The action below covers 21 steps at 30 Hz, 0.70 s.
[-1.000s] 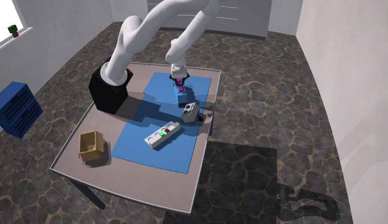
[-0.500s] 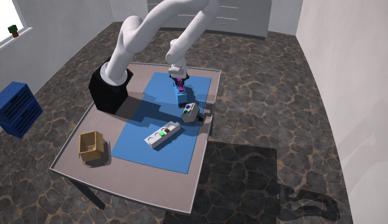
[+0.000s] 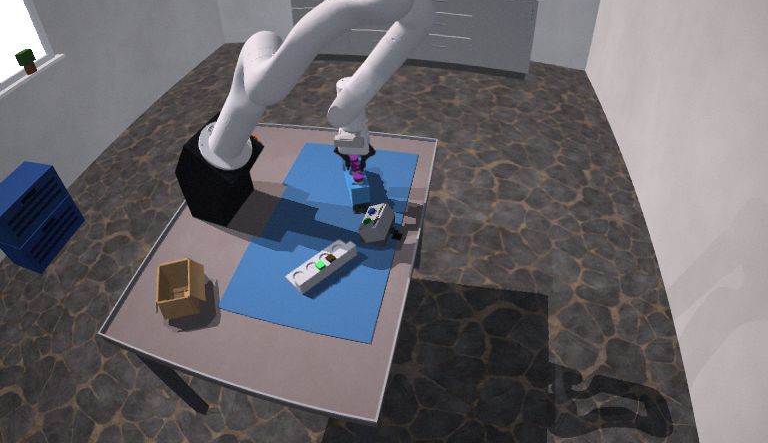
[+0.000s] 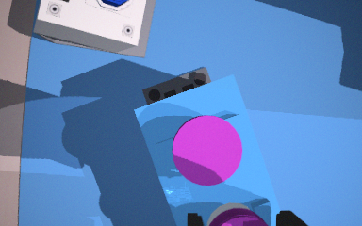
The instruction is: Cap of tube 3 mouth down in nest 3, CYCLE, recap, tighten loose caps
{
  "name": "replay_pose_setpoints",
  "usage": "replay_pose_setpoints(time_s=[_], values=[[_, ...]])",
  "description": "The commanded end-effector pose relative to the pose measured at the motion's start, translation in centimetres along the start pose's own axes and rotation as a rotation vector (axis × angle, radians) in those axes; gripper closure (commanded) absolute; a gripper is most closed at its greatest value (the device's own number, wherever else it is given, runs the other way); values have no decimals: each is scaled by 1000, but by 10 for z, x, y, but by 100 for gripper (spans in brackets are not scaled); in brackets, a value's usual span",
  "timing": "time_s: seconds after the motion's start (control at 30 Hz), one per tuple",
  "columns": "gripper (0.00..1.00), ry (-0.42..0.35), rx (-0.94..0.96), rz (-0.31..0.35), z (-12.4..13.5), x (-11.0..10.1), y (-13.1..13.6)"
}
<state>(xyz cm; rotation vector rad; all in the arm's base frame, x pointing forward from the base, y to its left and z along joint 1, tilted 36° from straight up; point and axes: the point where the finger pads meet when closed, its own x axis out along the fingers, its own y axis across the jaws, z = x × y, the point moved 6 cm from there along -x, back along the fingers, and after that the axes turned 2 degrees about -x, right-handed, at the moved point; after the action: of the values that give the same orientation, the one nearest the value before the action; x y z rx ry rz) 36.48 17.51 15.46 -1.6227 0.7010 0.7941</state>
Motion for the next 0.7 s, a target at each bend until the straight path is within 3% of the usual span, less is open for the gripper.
replay_pose_setpoints(time_s=[0.0, 0.07, 0.5, 0.67], values=[[54, 1, -190, 1, 0, -1, 0], [54, 1, -190, 1, 0, -1, 0], [54, 1, -710, 1, 0, -1, 0], [54, 1, -735, 1, 0, -1, 0]])
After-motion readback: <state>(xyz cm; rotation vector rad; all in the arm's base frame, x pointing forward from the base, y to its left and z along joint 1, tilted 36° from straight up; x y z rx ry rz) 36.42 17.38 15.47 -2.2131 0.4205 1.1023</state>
